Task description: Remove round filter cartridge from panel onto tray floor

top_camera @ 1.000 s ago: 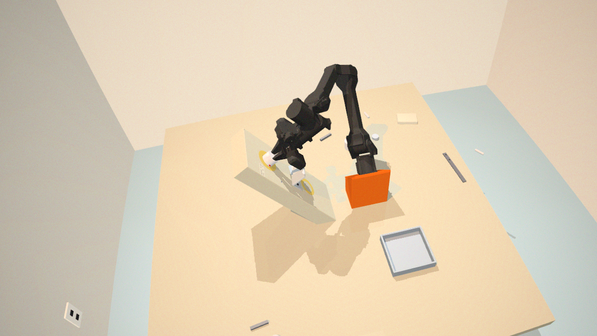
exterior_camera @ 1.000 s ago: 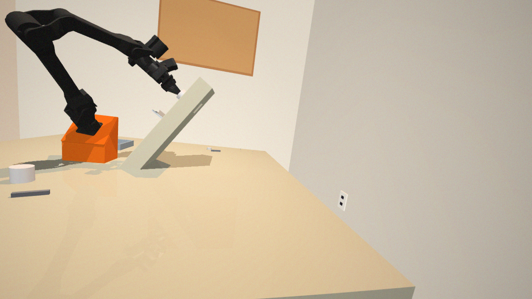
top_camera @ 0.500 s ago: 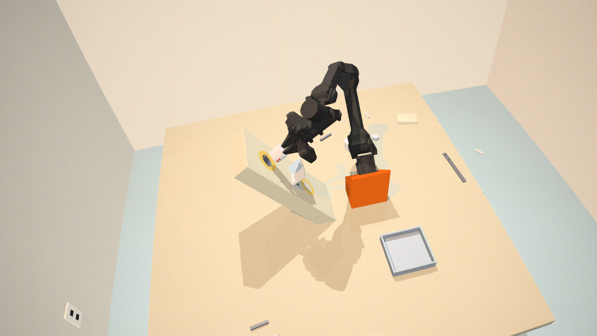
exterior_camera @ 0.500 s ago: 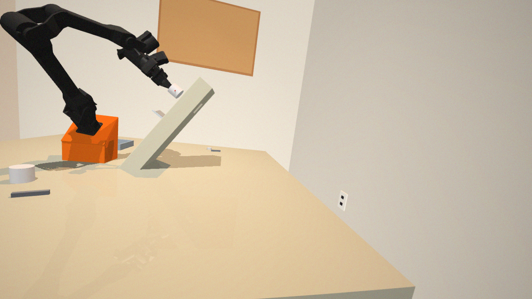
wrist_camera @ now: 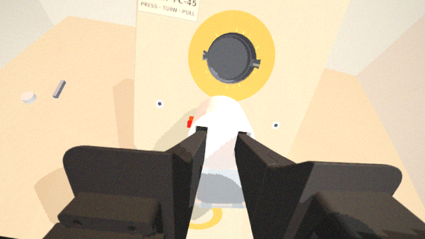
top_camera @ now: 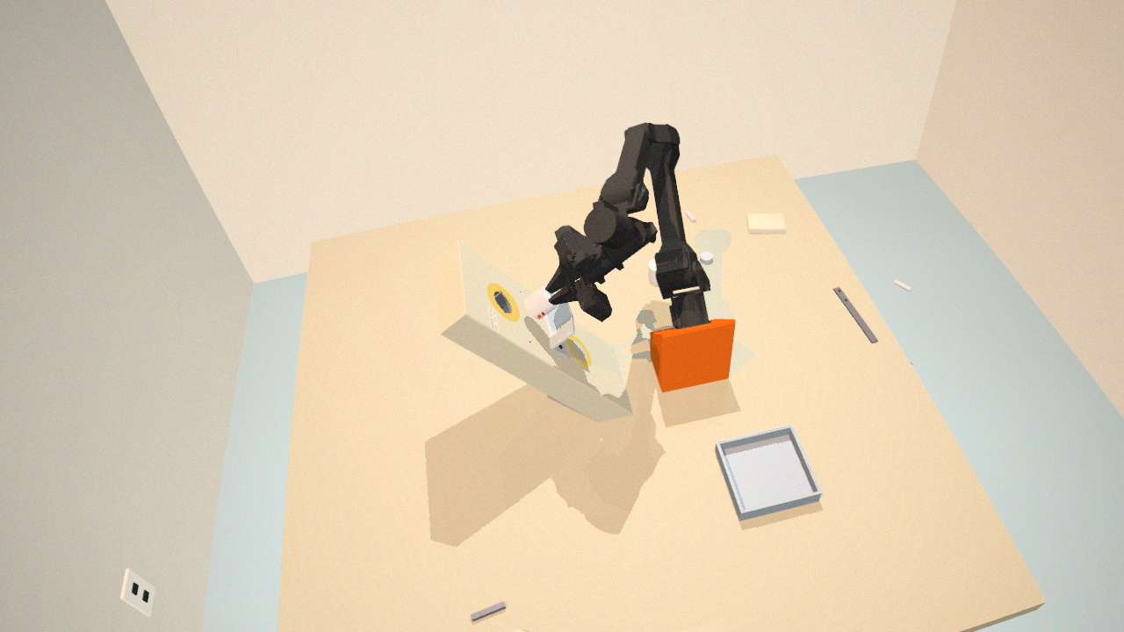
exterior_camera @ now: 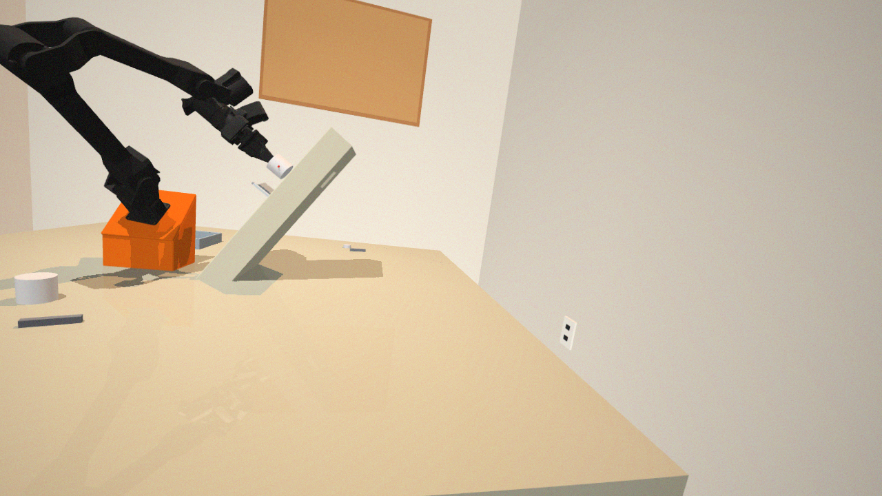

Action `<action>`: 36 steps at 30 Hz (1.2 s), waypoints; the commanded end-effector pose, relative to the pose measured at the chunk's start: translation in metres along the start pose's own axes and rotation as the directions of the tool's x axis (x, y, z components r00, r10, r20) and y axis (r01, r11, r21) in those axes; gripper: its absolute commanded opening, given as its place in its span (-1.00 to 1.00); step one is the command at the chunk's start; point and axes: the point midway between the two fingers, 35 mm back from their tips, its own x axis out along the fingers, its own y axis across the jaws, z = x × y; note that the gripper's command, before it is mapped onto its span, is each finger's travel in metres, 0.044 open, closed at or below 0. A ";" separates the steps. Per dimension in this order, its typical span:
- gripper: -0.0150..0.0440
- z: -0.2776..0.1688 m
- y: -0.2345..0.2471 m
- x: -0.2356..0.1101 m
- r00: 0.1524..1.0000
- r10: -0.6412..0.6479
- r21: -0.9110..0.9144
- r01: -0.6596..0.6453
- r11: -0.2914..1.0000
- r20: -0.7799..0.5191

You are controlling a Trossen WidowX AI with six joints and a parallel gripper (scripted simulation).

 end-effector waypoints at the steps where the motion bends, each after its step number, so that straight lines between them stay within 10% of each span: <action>1: -0.49 -0.015 0.001 0.002 1.000 -0.003 0.010 0.003 1.000 0.005; 10: -0.14 -0.020 0.002 0.003 1.000 0.000 -0.003 0.000 1.000 -0.001; 25: -0.13 -0.025 0.002 0.003 1.000 -0.003 0.010 0.003 1.000 0.005; 36: -0.13 0.050 -0.007 -0.006 1.000 -0.003 0.011 0.003 1.000 0.005</action>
